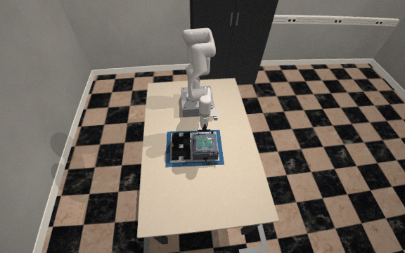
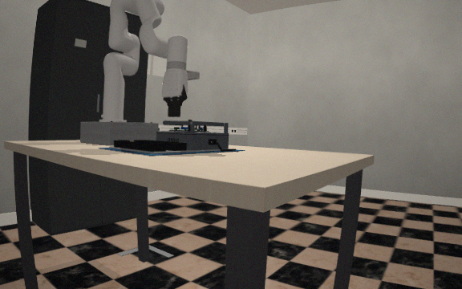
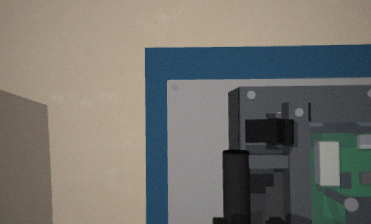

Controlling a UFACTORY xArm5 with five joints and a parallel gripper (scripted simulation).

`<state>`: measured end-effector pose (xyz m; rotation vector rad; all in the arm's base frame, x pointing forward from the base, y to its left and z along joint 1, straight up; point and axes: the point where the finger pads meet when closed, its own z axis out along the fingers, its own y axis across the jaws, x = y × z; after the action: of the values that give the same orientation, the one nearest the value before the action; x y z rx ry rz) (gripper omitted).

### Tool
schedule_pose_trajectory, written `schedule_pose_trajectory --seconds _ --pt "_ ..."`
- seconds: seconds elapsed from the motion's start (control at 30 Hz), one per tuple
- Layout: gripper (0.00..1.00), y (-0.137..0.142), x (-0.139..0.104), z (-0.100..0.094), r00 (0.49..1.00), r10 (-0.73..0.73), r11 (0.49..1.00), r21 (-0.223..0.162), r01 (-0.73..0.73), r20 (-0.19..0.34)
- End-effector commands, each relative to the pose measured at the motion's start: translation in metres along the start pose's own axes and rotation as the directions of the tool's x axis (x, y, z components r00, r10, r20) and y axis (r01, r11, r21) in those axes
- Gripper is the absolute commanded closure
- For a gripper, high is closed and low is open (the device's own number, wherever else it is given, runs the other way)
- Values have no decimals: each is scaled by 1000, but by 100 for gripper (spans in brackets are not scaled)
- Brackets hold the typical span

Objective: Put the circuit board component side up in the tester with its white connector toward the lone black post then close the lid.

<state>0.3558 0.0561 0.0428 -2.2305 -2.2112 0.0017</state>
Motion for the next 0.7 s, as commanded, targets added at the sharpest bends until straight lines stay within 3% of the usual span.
schedule_pose_trajectory --seconds 0.0,0.67 --pt "76 1 0 -13 1000 0 1000 -3 0 0" --pt "76 1 0 -57 1000 0 1000 -3 0 0"
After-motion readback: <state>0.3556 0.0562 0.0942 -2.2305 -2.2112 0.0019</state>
